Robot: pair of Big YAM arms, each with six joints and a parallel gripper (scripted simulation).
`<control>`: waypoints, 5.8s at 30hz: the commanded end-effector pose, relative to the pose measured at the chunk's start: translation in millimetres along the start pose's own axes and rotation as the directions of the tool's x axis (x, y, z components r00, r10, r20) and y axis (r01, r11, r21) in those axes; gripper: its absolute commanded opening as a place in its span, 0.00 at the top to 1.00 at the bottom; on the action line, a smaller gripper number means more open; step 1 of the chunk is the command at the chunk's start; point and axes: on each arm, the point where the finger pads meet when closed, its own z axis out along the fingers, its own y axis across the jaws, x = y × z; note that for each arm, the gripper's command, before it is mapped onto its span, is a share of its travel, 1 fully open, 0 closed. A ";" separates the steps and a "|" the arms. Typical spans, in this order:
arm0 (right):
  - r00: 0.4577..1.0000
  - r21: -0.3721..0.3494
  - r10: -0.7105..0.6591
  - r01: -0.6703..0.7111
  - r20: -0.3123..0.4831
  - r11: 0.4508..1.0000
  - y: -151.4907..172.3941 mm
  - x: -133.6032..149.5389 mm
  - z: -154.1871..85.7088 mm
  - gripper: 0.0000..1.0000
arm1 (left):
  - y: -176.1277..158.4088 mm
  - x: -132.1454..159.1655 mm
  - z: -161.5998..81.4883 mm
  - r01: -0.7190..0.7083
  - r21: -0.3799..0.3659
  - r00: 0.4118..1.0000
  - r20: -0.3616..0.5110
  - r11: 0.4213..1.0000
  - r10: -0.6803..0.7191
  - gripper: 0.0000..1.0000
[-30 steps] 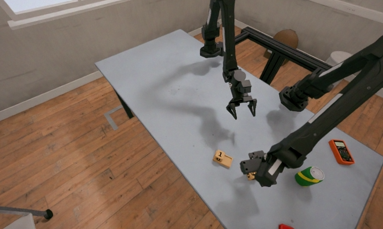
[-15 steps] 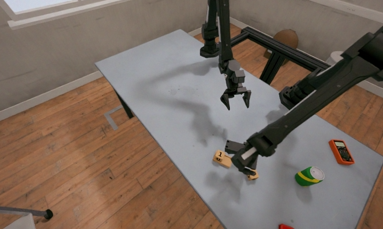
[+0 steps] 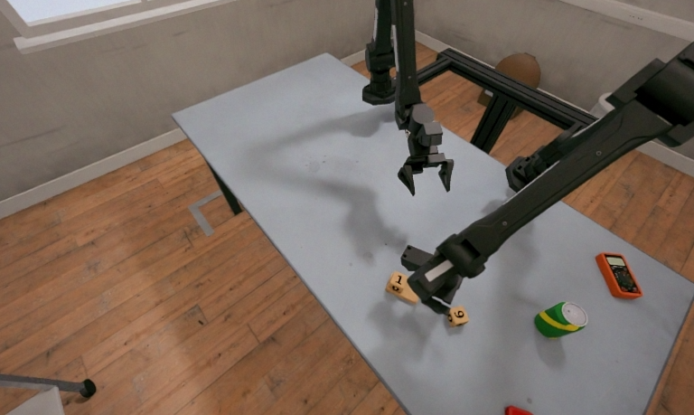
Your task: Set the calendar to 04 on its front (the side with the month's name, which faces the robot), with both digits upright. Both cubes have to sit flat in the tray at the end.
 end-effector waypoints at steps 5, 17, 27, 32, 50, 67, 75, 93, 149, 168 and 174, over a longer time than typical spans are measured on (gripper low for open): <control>1.000 0.006 0.006 -0.006 0.011 1.000 -3.2 -5.2 2.6 0.00 | 20.3 8.1 -9.3 0.064 -0.020 0.998 0.009 0.998 -0.064 0.00; 1.000 0.006 0.006 -0.006 0.011 1.000 -3.2 -5.2 2.6 0.00 | 20.8 24.6 -7.6 0.511 0.022 0.856 0.072 0.859 -0.512 0.00; 1.000 0.006 0.006 -0.006 0.011 1.000 -3.2 -5.2 2.6 0.00 | 21.1 40.9 -1.3 0.829 0.121 0.540 0.079 0.546 -0.838 0.00; 1.000 0.006 0.006 -0.006 0.011 1.000 -3.2 -5.2 2.6 0.00 | 21.4 48.7 1.3 0.922 0.169 0.343 0.058 0.348 -0.938 0.00; 1.000 0.006 0.006 -0.006 0.011 1.000 -3.2 -5.2 2.6 0.00 | 17.2 72.5 9.8 0.909 0.263 -0.305 -0.104 -0.322 -0.947 0.00; 1.000 0.006 0.006 -0.006 0.011 1.000 -3.2 -5.2 2.6 0.00 | 15.1 97.2 15.0 0.482 0.202 -0.788 -0.326 -0.853 -0.522 0.00; 1.000 0.006 0.006 -0.006 0.011 1.000 -3.2 -5.2 2.6 0.00 | 18.7 110.9 14.9 0.180 0.114 -0.885 -0.414 -0.977 -0.211 0.00; 1.000 0.006 0.006 -0.006 0.011 1.000 -3.2 -5.2 2.6 0.00 | 18.6 116.9 13.0 -0.012 0.045 -0.880 -0.475 -0.999 -0.011 0.00; 1.000 0.006 0.006 -0.006 0.011 1.000 -3.2 -5.2 2.6 0.00 | 55.5 -93.5 -65.2 0.607 0.524 0.416 0.431 0.597 -0.801 0.36; 1.000 0.006 0.006 -0.006 0.011 1.000 -3.2 -5.2 2.6 0.00 | 37.8 -111.7 -57.4 0.170 0.062 0.885 0.429 0.983 -0.180 0.36; 1.000 0.006 0.006 -0.006 0.011 1.000 -3.2 -5.2 2.6 0.00 | 31.0 -113.3 -49.4 0.114 0.018 0.938 0.328 0.993 -0.114 0.36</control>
